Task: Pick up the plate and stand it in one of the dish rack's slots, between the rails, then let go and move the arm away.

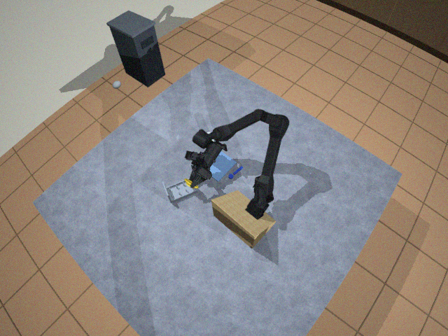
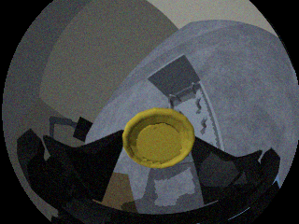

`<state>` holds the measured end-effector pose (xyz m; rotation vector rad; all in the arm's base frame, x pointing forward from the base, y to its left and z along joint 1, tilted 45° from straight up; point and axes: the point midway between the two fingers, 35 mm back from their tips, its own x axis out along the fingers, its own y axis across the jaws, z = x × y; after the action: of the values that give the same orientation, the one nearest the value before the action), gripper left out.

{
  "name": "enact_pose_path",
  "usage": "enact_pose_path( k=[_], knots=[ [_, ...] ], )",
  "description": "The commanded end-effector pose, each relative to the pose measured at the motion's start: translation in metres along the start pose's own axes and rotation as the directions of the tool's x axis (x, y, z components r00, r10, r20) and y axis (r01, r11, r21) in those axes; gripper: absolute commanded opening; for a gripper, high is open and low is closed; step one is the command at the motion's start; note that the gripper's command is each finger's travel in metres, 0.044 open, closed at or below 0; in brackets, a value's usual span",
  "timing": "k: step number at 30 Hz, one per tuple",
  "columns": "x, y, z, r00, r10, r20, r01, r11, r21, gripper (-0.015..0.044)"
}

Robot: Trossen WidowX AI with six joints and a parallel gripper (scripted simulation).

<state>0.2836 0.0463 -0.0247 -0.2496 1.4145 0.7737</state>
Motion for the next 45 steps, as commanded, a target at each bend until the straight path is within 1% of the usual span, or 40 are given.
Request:
enact_pose_path(
  k=[1, 7, 14, 22, 29, 41, 45],
  knots=[
    [0.0, -0.002, -0.003, 0.996, 0.025, 0.08, -0.018, 0.995, -0.098, 0.0],
    [-0.002, -0.008, -0.005, 0.98, 0.044, 0.194, 0.003, 0.972, -0.234, 0.0],
    [-0.008, -0.013, -0.009, 0.944, 0.054, 0.324, 0.078, 0.921, -0.382, 0.0],
    [-0.016, -0.018, -0.014, 0.884, 0.053, 0.465, 0.223, 0.826, -0.518, 0.0],
    [-0.026, -0.021, -0.019, 0.817, 0.045, 0.575, 0.378, 0.711, -0.593, 0.0],
    [-0.027, -0.021, -0.02, 0.81, 0.044, 0.585, 0.394, 0.698, -0.598, 0.0],
    [-0.019, -0.021, -0.015, 0.812, 0.041, 0.582, 0.392, 0.701, -0.596, 0.0]
  ],
)
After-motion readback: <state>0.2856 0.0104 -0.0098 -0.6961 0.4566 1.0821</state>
